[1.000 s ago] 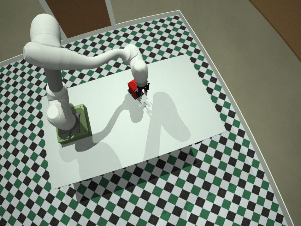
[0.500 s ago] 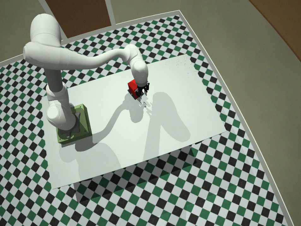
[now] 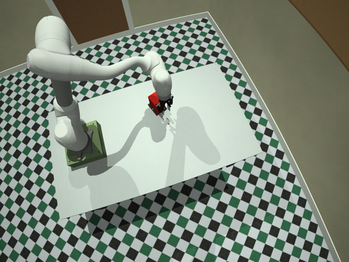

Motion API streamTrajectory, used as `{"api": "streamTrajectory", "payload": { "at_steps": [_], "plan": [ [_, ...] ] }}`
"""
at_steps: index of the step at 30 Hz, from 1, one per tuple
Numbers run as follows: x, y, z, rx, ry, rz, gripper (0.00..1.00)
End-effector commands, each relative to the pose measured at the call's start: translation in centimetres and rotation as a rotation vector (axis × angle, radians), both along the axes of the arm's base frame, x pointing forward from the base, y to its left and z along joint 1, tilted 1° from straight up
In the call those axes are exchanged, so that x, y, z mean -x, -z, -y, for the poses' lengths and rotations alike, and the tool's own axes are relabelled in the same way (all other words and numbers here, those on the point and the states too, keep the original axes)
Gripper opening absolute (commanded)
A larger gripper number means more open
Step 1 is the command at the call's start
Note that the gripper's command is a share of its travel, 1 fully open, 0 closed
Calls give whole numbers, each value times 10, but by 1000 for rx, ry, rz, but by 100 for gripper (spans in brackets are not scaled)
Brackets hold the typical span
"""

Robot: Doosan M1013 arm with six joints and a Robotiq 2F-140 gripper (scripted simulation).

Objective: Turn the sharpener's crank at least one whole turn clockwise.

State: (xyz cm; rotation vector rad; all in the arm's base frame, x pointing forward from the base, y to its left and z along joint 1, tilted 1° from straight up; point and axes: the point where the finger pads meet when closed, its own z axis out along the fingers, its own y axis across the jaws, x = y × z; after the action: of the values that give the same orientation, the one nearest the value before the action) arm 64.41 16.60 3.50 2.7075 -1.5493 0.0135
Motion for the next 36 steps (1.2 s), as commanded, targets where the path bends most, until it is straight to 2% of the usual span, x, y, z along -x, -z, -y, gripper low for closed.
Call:
{"api": "streamTrajectory", "payload": {
  "at_steps": [1, 25, 36],
  "plan": [
    [-2, 0, -1, 2, 1, 2, 32],
    [-2, -1, -1, 2, 1, 2, 32],
    [-2, -18, -1, 2, 1, 2, 32]
  ]
}}
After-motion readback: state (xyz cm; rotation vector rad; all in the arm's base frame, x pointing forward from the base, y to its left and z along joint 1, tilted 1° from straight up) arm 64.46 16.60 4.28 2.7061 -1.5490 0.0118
